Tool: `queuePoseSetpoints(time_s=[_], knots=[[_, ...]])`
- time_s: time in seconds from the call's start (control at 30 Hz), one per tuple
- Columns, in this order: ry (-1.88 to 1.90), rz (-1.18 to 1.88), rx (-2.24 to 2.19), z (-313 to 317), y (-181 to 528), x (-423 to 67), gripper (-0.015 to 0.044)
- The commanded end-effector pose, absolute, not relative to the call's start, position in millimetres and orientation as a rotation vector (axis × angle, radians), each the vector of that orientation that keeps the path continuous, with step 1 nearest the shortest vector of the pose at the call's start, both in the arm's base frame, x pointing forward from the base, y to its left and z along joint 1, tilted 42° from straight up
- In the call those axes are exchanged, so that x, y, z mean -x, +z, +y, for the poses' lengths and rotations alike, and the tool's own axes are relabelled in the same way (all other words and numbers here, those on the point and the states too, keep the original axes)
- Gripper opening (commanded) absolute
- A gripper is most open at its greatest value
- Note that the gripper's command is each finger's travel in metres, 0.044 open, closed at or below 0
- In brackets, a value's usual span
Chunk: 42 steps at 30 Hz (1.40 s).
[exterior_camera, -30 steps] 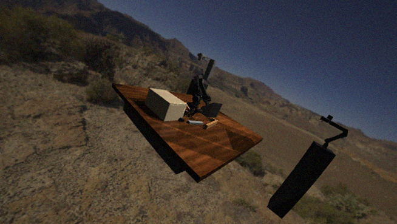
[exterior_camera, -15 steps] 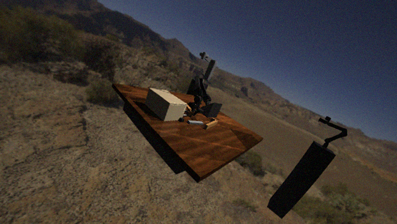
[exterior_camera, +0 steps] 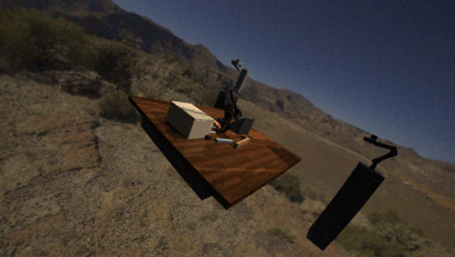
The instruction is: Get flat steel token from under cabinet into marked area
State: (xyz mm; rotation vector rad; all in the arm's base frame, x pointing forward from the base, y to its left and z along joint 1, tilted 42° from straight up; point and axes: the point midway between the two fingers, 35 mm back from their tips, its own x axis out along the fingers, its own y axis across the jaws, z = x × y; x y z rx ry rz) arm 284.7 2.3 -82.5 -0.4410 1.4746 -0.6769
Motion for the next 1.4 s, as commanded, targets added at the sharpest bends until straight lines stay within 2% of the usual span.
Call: queuePoseSetpoints(time_s=[0.0, 1.13, 1.37], knots=[[-0.678, 1.480, 0.444, 2.7, -83.5, -275.1, 0.0000], [-0.677, 1.483, 0.444, 11.7, -89.2, -229.1, 0.0000], [-0.678, 1.475, 0.438, 13.5, -89.3, -234.4, 0.0000]])
